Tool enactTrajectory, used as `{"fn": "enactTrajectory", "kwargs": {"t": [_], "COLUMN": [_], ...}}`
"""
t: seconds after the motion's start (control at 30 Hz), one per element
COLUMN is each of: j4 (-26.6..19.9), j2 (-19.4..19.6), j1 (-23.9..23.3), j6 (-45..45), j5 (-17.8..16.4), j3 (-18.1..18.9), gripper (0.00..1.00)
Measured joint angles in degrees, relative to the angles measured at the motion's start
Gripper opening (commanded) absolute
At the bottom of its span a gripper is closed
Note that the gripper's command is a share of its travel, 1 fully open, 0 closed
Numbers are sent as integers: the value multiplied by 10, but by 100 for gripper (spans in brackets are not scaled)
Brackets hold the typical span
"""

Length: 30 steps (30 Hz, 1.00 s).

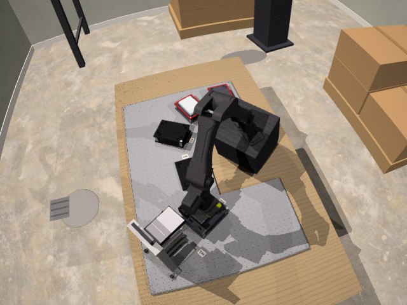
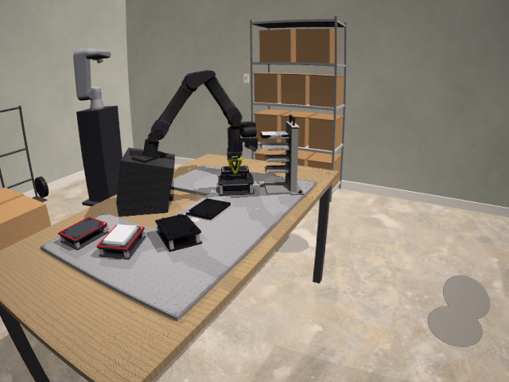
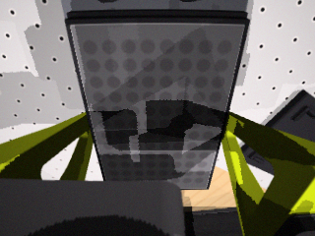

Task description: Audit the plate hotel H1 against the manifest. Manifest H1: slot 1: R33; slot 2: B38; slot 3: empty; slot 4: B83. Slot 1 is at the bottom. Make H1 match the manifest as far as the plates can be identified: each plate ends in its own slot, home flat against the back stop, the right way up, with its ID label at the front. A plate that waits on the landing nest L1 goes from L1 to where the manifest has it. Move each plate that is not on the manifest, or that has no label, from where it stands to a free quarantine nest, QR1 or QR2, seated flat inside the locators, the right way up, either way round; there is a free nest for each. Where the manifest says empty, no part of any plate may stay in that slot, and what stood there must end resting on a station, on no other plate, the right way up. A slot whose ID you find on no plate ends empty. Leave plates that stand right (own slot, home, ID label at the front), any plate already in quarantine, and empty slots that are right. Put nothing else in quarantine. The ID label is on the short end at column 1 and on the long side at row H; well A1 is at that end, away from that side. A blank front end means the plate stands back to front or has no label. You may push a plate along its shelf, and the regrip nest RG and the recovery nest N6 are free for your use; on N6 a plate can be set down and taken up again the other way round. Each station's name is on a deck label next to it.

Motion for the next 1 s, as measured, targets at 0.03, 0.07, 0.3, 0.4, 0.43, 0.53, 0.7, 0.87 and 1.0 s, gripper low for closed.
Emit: {"fn": "enactTrajectory", "kwargs": {"t": [0.03, 0.07, 0.3, 0.4, 0.43, 0.53, 0.7, 0.87, 1.0], "j4": [-2, -3, -14, -19, -21, -27, -34, -41, -49], "j2": [-2, -3, -9, -14, -16, -20, -27, -29, -36], "j1": [0, 0, 0, 0, 0, 0, 0, 0, 0], "j6": [0, 0, 0, 0, 1, 1, 1, 1, 1], "j5": [0, 0, 0, 0, 0, 0, 0, 0, 0], "j3": [0, 0, 0, 0, 0, 4, 9, 11, 11], "gripper": [86, 86, 86, 86, 86, 86, 86, 86, 86]}}
